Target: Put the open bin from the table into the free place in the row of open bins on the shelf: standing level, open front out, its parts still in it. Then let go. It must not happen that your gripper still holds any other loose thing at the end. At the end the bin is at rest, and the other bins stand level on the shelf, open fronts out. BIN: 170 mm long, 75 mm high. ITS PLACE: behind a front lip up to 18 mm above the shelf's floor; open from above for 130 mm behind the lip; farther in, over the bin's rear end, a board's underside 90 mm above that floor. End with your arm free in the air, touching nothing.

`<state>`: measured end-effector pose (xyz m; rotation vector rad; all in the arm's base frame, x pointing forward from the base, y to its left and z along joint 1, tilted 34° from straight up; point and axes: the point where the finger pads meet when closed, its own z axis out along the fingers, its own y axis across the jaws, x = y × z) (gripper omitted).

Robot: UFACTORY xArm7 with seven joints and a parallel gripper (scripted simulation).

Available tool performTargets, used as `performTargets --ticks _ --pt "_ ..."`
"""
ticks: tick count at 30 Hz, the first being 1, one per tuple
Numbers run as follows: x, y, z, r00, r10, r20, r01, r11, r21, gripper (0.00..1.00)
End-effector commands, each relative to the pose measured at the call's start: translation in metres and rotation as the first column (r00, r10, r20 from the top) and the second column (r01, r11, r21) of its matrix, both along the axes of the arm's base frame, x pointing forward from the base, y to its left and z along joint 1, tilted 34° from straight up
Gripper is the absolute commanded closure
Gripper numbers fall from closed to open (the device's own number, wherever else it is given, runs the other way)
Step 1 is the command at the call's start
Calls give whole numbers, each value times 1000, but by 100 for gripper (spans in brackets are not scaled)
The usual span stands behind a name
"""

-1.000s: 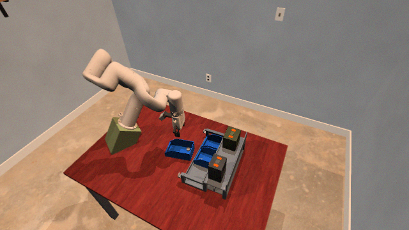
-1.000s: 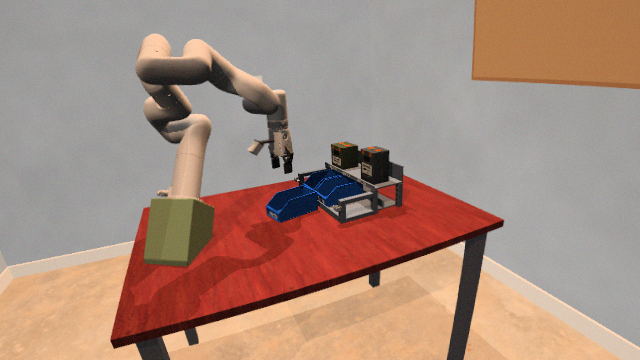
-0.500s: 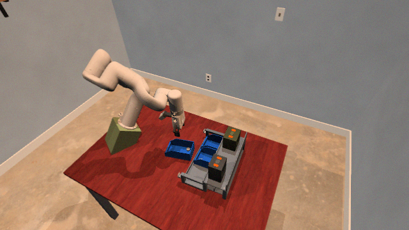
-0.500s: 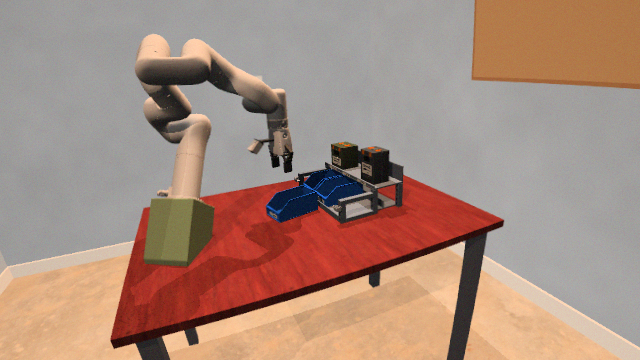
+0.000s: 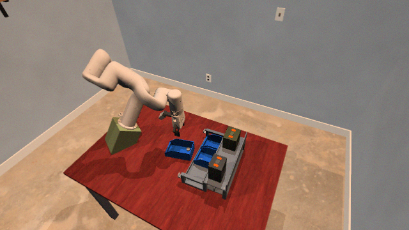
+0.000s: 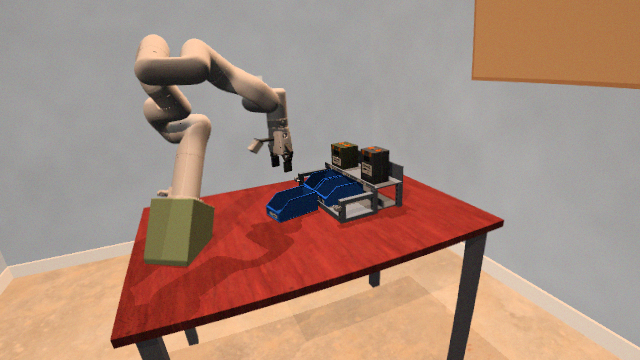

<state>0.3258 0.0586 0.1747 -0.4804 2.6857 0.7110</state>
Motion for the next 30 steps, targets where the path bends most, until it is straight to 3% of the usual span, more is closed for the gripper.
performTargets --ticks 1,14,15,30 --pt "1 -1 2 1000 -2 2 2 1000 0 0" --pt "1 -1 2 1000 -2 2 2 1000 0 0" --pt "1 -1 2 1000 -2 2 2 1000 0 72" --pt "1 -1 2 1000 -2 2 2 1000 0 72"
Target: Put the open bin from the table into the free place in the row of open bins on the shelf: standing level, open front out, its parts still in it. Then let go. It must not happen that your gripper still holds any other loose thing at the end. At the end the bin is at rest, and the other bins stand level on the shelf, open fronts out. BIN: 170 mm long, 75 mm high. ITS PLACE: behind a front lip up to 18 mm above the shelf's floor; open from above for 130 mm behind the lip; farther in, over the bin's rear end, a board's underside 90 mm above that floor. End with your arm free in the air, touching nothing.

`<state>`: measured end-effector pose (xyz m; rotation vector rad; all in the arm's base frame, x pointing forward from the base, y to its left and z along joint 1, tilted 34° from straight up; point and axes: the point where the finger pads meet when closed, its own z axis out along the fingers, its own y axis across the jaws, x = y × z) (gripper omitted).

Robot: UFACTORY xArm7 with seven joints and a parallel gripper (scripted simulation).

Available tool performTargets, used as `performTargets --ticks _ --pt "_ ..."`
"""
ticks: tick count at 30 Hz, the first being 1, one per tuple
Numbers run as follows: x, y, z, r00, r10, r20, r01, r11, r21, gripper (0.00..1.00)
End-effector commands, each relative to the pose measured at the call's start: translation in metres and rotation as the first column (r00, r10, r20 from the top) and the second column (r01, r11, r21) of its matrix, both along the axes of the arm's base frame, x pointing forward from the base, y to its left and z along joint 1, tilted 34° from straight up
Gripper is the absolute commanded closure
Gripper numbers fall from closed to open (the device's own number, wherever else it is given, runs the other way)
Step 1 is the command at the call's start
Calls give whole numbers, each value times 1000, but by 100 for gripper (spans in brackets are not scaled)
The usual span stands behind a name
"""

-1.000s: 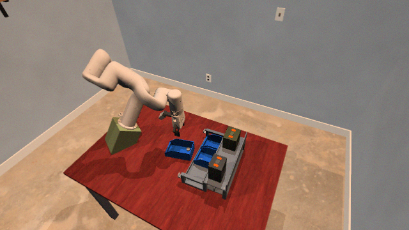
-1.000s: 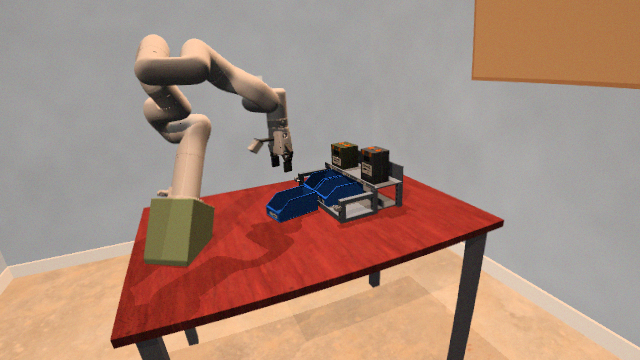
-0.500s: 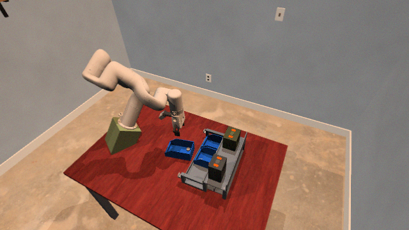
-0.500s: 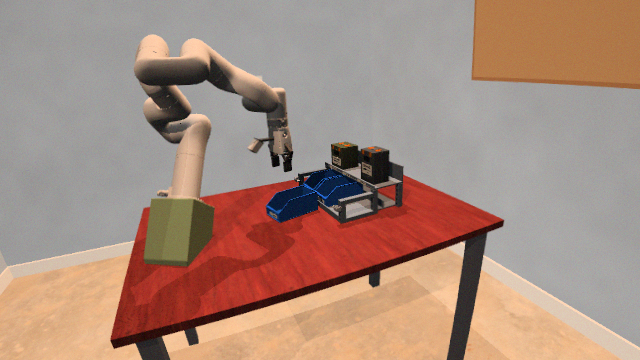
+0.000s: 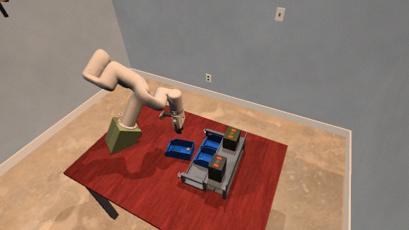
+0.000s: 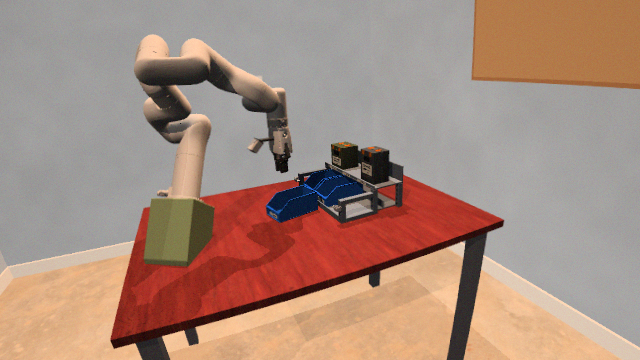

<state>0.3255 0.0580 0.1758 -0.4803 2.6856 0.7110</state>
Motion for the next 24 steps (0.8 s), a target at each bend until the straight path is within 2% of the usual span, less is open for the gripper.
performTargets --ticks 1,18,24 --pt "1 -1 1 1000 -2 2 2 1000 0 72" --pt "1 -1 1 1000 -2 2 2 1000 0 72" --pt "7 15 -24 1000 -2 2 2 1000 0 72"
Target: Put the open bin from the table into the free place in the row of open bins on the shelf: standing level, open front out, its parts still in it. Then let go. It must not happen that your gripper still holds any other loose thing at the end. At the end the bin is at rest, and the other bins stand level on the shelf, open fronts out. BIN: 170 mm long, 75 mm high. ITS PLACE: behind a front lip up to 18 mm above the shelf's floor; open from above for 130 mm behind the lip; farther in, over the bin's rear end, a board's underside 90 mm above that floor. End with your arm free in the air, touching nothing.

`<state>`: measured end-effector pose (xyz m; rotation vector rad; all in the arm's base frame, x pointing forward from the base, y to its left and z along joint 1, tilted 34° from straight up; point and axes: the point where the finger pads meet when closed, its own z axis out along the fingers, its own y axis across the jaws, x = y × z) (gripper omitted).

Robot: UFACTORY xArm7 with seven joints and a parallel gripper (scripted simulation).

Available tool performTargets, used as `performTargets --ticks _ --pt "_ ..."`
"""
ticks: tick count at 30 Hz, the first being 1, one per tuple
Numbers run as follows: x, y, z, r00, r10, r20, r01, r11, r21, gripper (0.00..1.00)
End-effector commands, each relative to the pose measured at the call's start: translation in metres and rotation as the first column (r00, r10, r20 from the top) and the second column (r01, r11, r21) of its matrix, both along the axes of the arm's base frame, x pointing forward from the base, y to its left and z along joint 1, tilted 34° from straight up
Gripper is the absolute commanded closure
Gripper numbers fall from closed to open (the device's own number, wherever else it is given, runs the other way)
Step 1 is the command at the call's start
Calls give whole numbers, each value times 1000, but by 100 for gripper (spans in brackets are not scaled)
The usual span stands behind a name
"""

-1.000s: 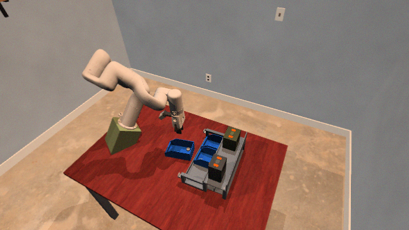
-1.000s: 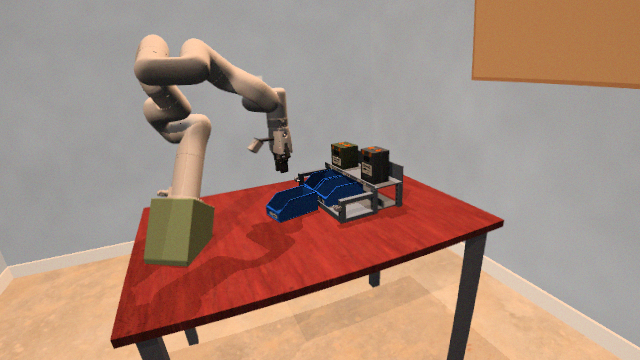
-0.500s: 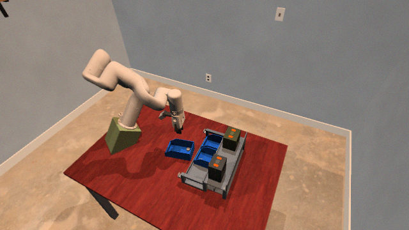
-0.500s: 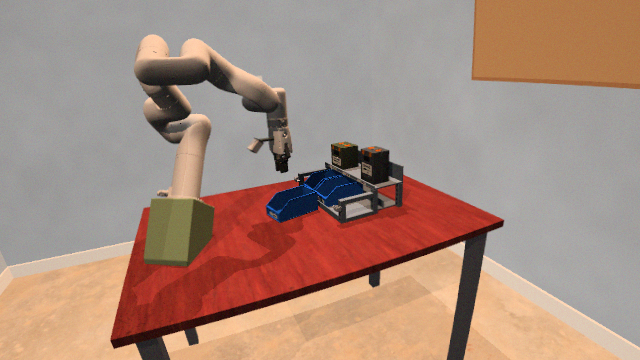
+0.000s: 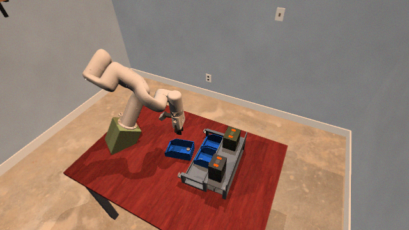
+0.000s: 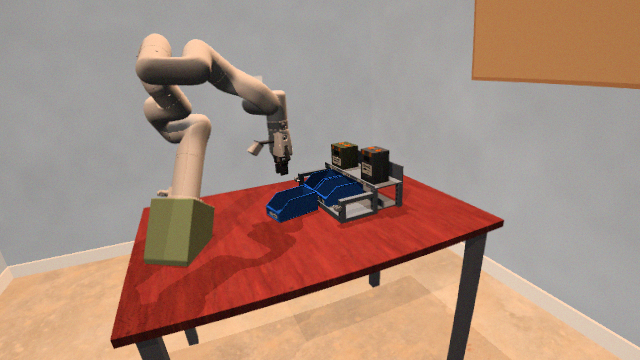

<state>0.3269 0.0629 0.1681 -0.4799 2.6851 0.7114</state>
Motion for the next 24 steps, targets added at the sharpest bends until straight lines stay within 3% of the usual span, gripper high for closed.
performTargets --ticks 1,11,16,24 --pt "6 10 -16 1000 -2 2 2 1000 -1 72" --pt "6 10 -16 1000 -2 2 2 1000 -1 72" --pt "16 33 -52 1000 -2 2 2 1000 -1 72" --pt "16 33 -52 1000 -2 2 2 1000 -1 72"
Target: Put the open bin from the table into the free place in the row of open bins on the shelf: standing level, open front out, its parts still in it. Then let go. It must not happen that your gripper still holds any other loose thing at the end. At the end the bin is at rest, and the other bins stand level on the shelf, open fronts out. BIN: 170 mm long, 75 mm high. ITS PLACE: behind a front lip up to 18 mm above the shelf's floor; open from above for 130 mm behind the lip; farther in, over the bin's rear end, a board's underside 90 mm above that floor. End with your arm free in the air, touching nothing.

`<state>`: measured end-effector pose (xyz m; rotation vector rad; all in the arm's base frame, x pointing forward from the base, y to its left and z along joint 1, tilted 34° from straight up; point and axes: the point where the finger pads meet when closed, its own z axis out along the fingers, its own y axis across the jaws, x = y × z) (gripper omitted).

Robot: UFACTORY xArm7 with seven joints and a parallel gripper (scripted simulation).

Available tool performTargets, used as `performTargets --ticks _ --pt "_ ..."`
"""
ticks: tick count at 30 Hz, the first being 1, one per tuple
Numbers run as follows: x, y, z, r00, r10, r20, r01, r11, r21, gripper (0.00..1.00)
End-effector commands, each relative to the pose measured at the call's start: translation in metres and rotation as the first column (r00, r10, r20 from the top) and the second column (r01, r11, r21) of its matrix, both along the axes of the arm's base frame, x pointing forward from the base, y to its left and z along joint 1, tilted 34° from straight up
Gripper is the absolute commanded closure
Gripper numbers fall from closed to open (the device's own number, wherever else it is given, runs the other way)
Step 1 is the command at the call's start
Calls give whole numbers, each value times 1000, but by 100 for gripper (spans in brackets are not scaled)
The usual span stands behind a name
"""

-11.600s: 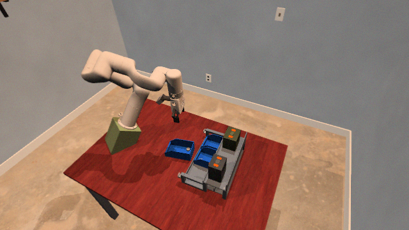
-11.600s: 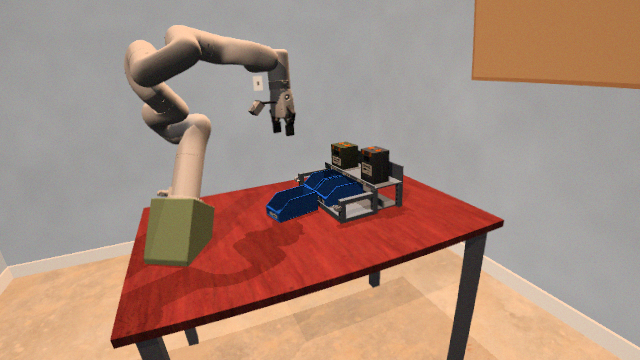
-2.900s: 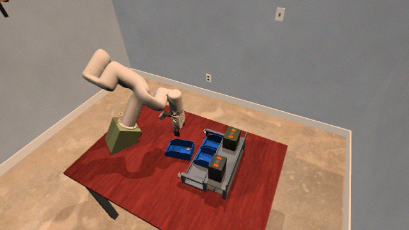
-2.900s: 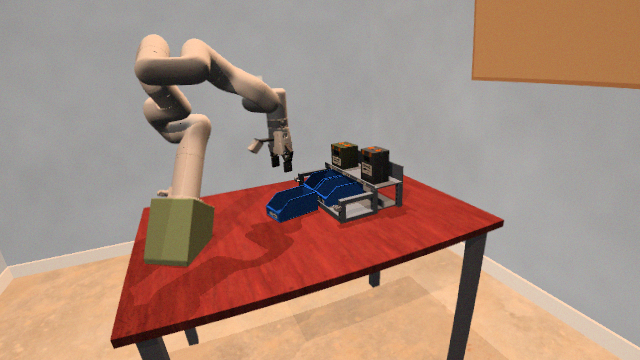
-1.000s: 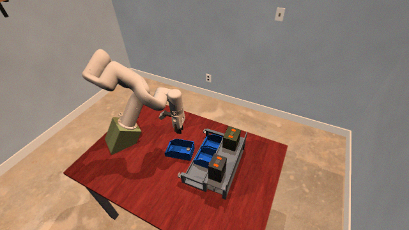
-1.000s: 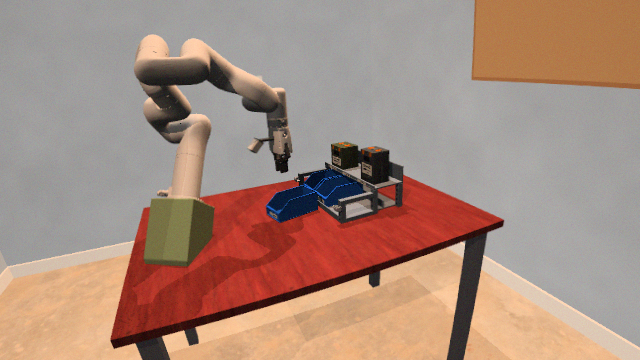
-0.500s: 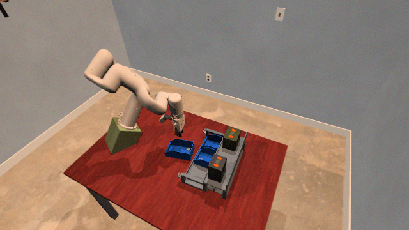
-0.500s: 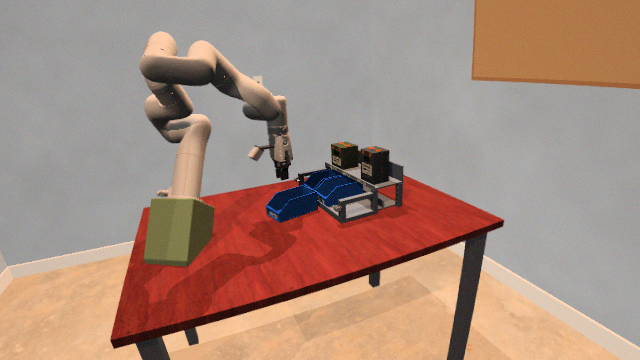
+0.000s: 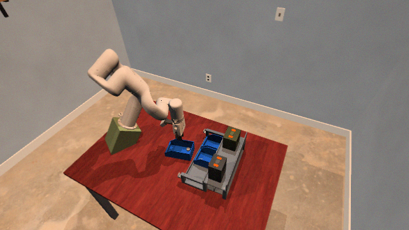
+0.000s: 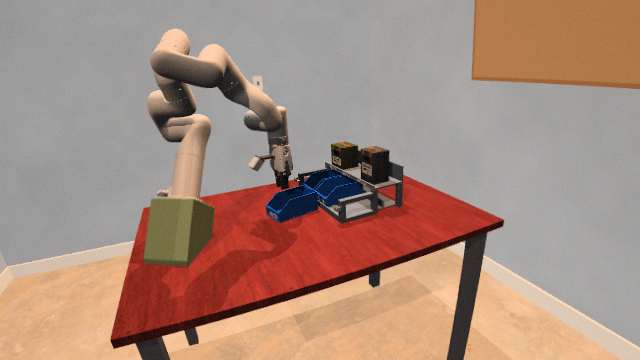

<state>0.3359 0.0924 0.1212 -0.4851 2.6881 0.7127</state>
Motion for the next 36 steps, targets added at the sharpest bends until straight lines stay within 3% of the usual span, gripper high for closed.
performTargets --ticks 1,36 --pt "7 3 -5 1000 -6 5 6 1000 0 72" --pt "6 1 -2 1000 -5 5 5 1000 0 72"
